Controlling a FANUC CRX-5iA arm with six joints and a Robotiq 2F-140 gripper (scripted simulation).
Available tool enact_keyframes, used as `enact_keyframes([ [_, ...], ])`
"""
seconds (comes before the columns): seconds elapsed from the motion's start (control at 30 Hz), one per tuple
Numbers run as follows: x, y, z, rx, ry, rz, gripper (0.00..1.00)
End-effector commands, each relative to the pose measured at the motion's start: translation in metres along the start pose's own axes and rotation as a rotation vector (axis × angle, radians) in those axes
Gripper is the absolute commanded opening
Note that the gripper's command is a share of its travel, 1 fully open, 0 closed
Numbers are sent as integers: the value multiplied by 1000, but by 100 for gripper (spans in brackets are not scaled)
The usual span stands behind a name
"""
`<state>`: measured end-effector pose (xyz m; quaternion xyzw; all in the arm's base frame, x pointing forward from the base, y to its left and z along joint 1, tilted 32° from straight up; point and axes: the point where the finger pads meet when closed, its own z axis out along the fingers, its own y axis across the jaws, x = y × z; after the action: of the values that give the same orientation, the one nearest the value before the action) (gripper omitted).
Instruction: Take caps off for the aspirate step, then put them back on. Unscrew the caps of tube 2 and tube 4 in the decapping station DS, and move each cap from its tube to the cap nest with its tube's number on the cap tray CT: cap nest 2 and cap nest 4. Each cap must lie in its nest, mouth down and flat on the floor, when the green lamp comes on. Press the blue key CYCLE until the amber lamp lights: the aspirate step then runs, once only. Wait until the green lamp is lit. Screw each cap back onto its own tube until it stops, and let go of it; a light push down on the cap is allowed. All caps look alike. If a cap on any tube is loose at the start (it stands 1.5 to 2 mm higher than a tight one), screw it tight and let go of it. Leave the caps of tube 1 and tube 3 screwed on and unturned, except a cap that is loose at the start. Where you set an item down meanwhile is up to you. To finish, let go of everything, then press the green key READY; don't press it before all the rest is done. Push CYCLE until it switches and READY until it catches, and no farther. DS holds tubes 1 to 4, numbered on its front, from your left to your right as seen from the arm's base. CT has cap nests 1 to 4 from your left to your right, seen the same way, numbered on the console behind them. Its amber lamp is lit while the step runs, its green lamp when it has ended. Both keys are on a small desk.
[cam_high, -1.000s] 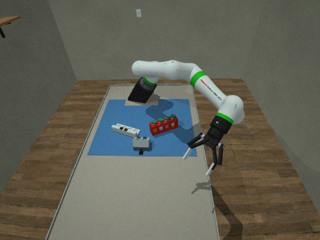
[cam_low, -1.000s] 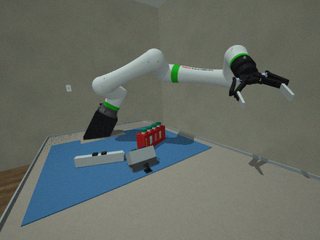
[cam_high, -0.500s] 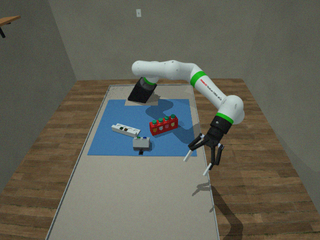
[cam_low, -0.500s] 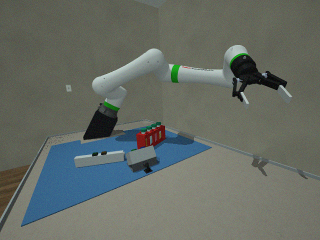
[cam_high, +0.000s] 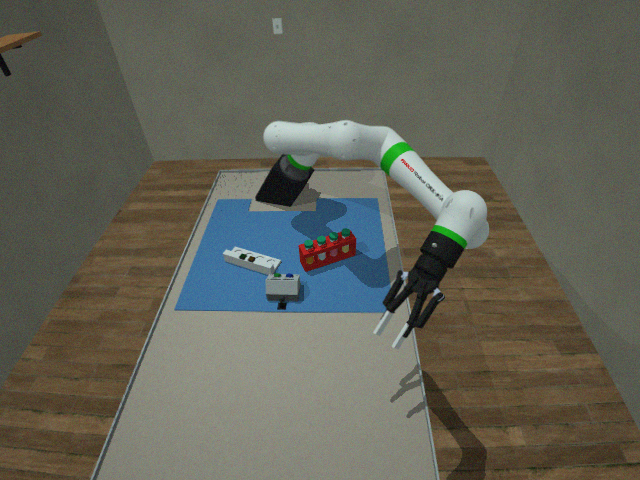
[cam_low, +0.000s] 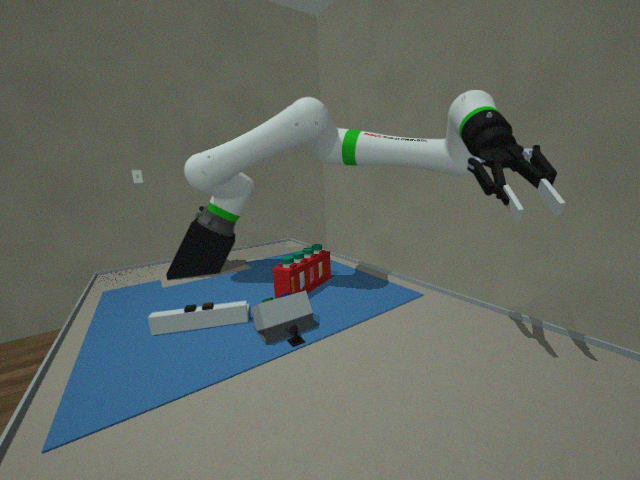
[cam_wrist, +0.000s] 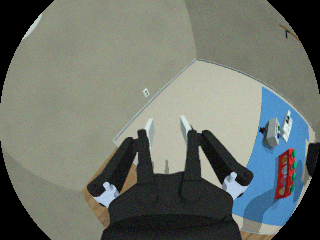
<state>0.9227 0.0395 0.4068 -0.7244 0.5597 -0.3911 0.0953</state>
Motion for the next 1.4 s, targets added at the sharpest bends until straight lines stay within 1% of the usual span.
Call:
enact_keyframes([
  [0.0,0,0,0,0,0,0,35],
  [0.47,0,0,0,0,0,0,35],
  [0.5,-1,8,-1,-5,-15,4,35],
  [0.57,3,16,3,-60,-44,-20,35],
  [0.77,15,39,18,-62,-45,-20,35],
  [0.9,15,39,18,-62,-45,-20,35],
  [0.97,18,48,21,-112,-87,-34,35],
  [1.03,18,48,21,-112,-87,-34,35],
  [1.07,19,53,22,-120,-94,-37,35],
  [1.27,28,80,32,-120,-94,-37,35],
  [1.37,28,81,32,-120,-94,-37,35],
])
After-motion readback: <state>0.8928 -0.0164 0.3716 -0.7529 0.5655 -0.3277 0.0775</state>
